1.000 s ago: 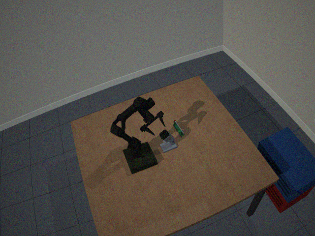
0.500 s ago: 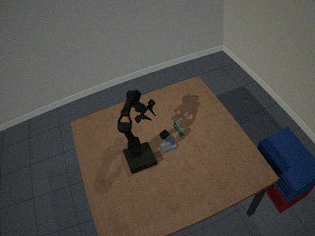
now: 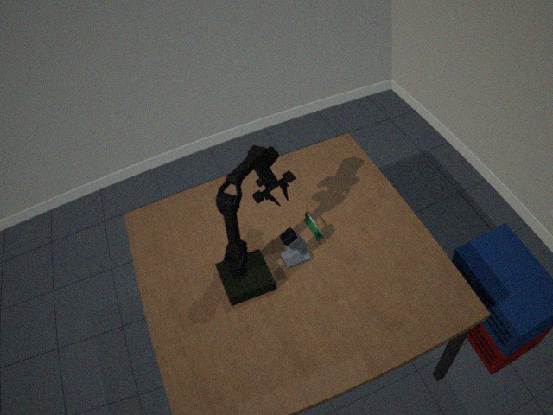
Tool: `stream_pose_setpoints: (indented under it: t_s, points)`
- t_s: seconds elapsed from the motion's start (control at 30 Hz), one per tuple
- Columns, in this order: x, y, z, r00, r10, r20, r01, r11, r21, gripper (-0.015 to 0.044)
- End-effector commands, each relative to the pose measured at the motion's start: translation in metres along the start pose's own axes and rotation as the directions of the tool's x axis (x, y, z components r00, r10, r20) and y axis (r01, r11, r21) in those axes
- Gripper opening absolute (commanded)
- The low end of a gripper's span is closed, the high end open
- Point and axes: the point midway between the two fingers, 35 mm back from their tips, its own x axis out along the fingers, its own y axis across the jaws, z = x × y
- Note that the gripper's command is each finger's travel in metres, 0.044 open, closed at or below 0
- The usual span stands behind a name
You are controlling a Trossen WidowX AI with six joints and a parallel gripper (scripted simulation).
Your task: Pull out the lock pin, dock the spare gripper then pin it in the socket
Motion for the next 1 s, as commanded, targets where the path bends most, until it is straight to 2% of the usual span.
stream_pose_setpoints:
  t_s: [0.0,0.23,0.57,0.97]
  points:
    - [0.024,-0.033,0.006,0.995,0.093,0.041,-0.092,0.996,-0.021,0.0180]
    - [0.092,-0.097,0.001,0.958,0.239,0.160,-0.228,0.970,-0.085,0.0180]
    - [0.099,-0.097,0.003,0.957,0.242,0.163,-0.230,0.969,-0.086,0.0180]
    - [0.155,-0.083,0.028,0.957,0.242,0.163,-0.230,0.969,-0.086,0.0180]
